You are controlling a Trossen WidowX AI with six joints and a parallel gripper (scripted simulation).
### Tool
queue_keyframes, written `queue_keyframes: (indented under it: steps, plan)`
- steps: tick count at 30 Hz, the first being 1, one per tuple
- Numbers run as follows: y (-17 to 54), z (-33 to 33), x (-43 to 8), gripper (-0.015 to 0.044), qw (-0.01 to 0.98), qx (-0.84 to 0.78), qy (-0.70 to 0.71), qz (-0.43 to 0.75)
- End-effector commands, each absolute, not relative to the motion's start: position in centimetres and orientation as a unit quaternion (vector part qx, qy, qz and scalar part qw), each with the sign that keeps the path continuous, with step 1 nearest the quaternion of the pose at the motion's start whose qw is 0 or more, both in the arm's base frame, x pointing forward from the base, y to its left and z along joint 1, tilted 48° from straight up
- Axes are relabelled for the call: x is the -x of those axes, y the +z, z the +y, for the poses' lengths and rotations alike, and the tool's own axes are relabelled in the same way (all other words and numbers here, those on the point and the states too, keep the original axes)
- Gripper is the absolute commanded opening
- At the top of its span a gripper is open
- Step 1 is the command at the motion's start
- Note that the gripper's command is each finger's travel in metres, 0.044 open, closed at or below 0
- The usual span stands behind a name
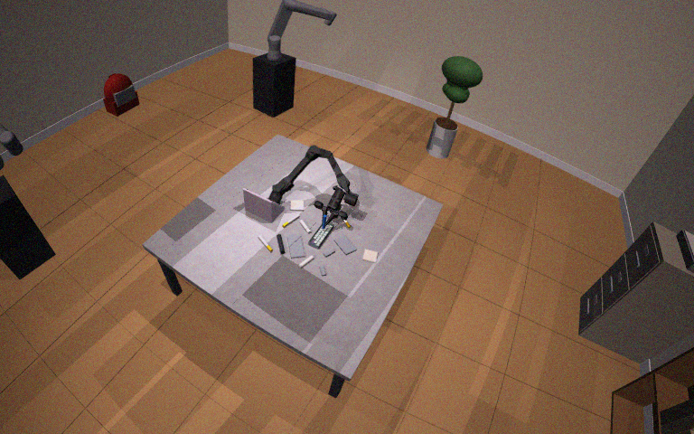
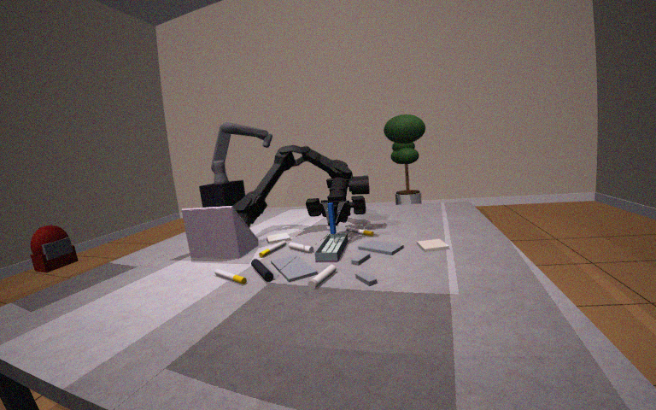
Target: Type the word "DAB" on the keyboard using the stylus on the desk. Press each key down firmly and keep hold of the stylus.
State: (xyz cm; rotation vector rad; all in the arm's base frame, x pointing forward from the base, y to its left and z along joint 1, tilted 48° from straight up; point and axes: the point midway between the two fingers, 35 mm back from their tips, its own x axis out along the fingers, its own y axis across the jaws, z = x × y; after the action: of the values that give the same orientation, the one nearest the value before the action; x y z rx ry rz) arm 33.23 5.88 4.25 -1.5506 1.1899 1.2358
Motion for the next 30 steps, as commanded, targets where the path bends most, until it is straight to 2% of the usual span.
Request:
queue_keyframes:
  steps: [1,23,30]
  plan:
    - [4.1,6.0,-33.2,0.0081,0.403,0.614,0.487,0.473]
    - [3.7,6.4,-33.1,0.0081,0.403,0.614,0.487,0.473]
    - [5.5,4.4,-33.6,0.0081,0.403,0.614,0.487,0.473]
